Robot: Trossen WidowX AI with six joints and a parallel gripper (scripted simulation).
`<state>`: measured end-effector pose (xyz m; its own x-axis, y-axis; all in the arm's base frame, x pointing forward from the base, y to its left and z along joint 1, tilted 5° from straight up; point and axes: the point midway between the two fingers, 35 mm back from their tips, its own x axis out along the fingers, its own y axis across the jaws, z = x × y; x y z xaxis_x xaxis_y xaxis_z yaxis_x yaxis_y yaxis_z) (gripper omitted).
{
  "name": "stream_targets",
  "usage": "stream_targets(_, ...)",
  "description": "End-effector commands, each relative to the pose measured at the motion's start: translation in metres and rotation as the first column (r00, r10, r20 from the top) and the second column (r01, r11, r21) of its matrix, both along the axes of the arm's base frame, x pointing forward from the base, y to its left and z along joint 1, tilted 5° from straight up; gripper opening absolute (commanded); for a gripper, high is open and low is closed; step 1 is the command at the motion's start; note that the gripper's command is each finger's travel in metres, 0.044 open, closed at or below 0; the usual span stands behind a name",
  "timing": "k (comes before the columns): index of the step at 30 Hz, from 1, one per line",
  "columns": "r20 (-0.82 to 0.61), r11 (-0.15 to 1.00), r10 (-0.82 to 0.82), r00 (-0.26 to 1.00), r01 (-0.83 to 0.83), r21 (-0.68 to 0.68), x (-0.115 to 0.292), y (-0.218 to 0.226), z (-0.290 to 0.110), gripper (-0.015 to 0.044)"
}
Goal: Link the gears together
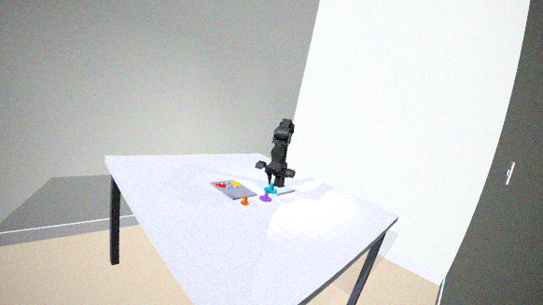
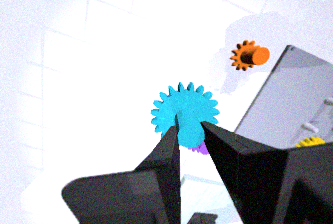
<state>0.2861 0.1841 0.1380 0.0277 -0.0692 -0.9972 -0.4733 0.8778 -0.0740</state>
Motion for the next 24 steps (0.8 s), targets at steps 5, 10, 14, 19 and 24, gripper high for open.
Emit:
stream_targets(5, 0.003, 1.0, -0.003, 1.0, 0.003, 0.003, -0.003, 0.001, 0.02, 0.0)
stream_targets(10, 0.002, 1.0, -0.003, 1.0, 0.003, 0.003, -0.006, 0.002, 0.03, 0.0)
stream_targets(14, 0.002, 1.0, -0.003, 1.0, 0.003, 0.002, -0.008, 0.001, 0.039, 0.0)
stream_targets(19, 0.001, 1.0, -0.002, 1.0, 0.002, 0.002, -0.011, 0.001, 0.049, 0.0)
stream_targets(24, 0.001, 1.0, -0.002, 1.0, 0.002, 0.002, -0.012, 0.0, 0.054, 0.0)
